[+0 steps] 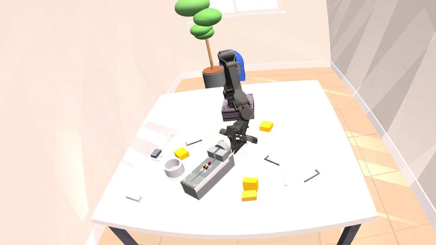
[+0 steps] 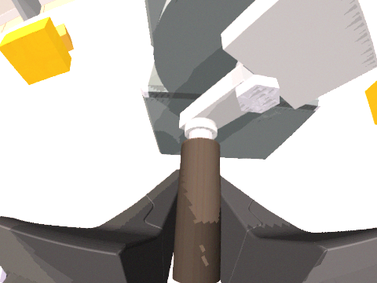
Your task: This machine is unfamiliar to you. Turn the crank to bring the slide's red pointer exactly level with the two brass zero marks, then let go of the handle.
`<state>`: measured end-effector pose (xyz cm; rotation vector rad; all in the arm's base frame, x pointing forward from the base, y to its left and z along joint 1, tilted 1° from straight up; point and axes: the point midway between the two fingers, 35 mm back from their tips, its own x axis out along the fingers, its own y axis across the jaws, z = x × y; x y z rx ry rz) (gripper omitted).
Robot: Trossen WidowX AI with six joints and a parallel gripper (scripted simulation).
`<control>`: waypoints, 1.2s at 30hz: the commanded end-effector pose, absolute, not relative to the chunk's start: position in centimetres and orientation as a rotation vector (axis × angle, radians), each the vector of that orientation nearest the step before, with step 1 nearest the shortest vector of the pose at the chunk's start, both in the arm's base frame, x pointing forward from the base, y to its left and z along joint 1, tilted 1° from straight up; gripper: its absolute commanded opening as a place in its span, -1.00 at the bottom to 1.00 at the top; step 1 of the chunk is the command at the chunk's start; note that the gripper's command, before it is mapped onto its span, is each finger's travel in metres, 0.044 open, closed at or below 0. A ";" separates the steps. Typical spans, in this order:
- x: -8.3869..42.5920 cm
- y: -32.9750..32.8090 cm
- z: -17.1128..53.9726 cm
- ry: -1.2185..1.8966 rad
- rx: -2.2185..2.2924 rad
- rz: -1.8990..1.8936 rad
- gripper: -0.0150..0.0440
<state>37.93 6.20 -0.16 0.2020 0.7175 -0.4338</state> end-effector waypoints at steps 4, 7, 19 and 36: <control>37.6 5.5 -0.7 0.734 0.197 -0.449 -0.49; 37.6 5.4 -0.7 0.734 0.197 -0.449 -0.49; 37.6 5.3 -0.8 0.734 0.197 -0.449 -0.49; 37.5 5.2 -0.8 0.735 0.197 -0.449 -0.49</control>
